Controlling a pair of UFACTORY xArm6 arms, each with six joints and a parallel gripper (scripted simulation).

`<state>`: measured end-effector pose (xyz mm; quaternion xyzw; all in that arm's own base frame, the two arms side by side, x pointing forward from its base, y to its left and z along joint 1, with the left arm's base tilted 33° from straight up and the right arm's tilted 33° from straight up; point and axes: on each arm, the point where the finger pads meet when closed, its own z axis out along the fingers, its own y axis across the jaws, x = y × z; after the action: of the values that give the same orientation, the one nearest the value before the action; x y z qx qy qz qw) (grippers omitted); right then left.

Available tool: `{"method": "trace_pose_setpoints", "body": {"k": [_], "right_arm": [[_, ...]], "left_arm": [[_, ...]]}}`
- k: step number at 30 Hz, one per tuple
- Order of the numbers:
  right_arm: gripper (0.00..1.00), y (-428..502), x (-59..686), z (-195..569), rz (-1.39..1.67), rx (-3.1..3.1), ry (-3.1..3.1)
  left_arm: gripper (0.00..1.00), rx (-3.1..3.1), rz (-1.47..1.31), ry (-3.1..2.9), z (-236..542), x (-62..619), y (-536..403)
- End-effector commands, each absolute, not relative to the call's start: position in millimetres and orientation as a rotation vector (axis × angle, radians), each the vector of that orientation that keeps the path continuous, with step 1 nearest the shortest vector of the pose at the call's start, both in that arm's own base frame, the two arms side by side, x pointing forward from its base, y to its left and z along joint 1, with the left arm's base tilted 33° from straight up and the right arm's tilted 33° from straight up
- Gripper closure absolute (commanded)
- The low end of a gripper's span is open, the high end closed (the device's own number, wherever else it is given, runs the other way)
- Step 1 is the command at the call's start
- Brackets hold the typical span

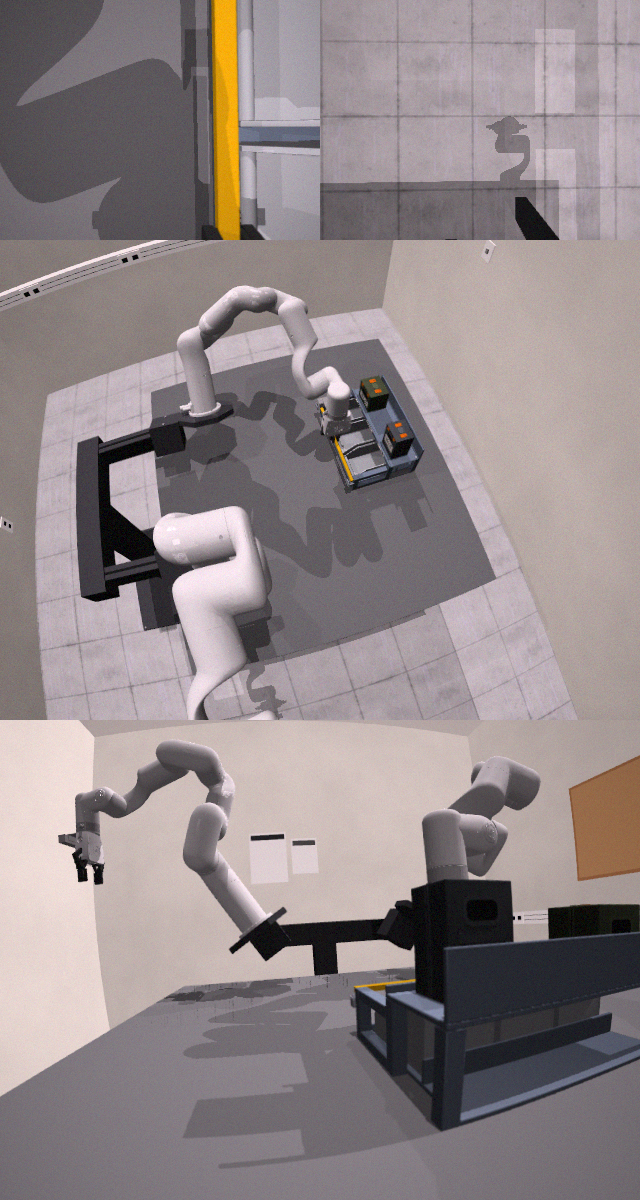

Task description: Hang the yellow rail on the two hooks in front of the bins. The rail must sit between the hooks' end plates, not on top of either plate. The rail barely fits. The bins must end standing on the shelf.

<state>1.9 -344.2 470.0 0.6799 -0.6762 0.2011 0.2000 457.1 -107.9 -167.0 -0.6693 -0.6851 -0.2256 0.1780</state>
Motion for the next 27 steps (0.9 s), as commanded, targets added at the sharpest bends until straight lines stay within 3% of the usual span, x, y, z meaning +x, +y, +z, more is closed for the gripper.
{"method": "trace_pose_setpoints", "body": {"k": [1,27], "right_arm": [[0.0,-344.1,1.9,471.6,0.565,1.898,-1.888],[0.0,-344.1,1.9,471.6,0.565,1.898,-1.888]], "left_arm": [[1.0,-1.896,-0.641,-1.94,-165.8,458.7,-109.4],[1.0,-1.896,-0.641,-1.94,-168.2,458.8,-107.8]]}}
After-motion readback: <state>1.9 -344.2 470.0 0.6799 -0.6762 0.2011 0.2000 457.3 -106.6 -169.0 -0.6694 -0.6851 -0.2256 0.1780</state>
